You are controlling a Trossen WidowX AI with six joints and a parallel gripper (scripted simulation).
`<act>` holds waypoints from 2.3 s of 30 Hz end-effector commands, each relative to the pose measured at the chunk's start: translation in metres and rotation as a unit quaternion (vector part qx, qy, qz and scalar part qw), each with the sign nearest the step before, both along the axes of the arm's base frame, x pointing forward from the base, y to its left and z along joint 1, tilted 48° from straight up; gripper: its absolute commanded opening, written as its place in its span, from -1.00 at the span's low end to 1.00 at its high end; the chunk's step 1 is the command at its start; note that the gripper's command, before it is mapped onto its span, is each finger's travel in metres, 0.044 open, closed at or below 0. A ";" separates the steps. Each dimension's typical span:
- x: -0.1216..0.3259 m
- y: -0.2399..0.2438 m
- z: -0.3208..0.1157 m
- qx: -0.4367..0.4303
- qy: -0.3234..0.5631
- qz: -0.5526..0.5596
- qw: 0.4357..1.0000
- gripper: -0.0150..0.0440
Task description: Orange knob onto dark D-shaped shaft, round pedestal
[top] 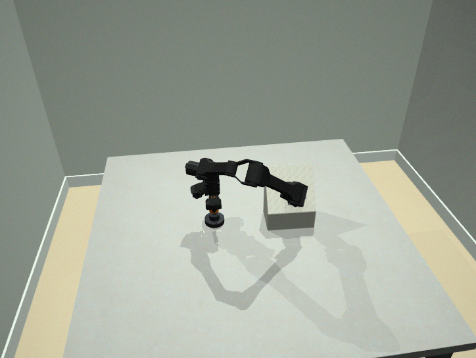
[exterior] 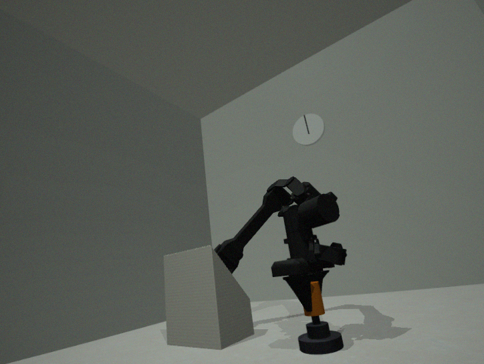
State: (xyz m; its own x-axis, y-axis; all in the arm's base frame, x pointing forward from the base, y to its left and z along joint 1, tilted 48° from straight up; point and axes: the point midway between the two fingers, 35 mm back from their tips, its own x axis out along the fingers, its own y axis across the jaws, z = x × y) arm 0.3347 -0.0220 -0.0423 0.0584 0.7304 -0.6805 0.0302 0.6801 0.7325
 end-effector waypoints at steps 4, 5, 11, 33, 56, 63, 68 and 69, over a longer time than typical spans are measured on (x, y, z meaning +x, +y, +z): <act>0.000 0.002 0.001 0.003 -0.002 -0.001 1.000 -0.49; 0.000 0.002 0.001 0.003 -0.002 -0.001 1.000 -0.49; -0.001 0.002 0.001 0.003 -0.002 -0.001 1.000 -0.49; -0.002 -0.002 0.003 -0.004 -0.078 0.069 0.994 -0.49; 0.005 -0.003 0.003 -0.004 -0.079 0.069 0.994 -0.49; 0.004 -0.002 0.004 -0.004 -0.079 0.069 0.994 -0.49; 0.003 -0.002 0.003 -0.004 -0.079 0.069 0.994 -0.49; 0.003 -0.002 0.003 -0.004 -0.079 0.069 0.994 -0.49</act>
State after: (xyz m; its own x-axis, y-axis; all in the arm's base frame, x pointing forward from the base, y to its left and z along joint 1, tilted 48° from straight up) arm 0.3377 -0.0227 -0.0396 0.0559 0.7326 -0.6784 -0.1830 0.6754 0.7144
